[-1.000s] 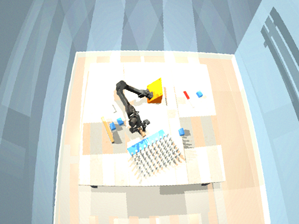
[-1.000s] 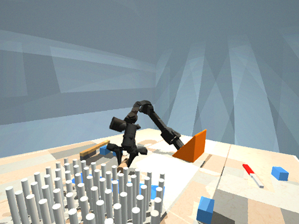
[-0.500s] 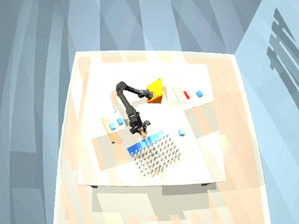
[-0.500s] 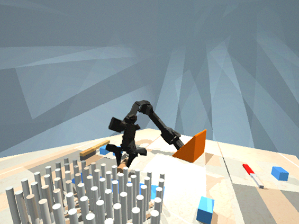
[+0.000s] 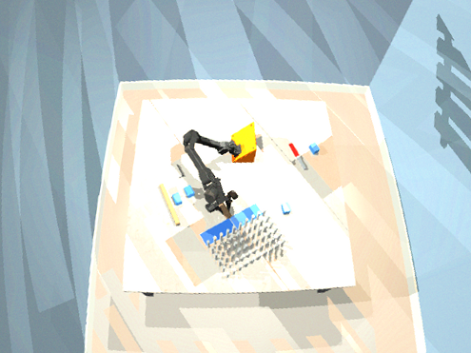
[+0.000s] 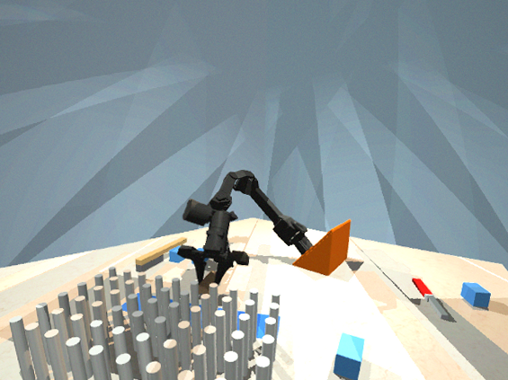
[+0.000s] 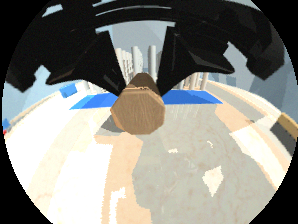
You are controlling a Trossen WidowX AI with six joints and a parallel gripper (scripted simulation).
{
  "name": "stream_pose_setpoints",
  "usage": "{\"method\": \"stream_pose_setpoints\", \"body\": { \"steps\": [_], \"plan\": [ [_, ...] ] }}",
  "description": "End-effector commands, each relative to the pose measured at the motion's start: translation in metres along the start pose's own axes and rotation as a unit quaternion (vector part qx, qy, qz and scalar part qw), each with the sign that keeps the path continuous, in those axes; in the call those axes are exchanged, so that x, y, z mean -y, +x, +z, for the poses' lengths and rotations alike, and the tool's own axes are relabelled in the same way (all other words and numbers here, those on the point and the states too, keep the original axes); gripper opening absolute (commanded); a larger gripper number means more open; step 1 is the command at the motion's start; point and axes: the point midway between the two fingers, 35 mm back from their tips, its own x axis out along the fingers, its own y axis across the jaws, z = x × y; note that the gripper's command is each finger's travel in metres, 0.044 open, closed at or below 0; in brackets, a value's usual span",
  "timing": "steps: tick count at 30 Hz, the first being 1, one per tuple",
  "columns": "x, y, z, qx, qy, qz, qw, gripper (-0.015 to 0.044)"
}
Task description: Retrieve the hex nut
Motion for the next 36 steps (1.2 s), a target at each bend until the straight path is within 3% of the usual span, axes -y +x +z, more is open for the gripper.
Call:
{"method": "stream_pose_setpoints", "body": {
  "steps": [1,36],
  "plan": [
    [-0.003,0.001,-0.004,-0.003,0.005,0.004,1.000,0.0000],
    [-0.002,0.013,-0.023,-0.003,0.005,0.004,1.000,0.0000]
  ]
}}
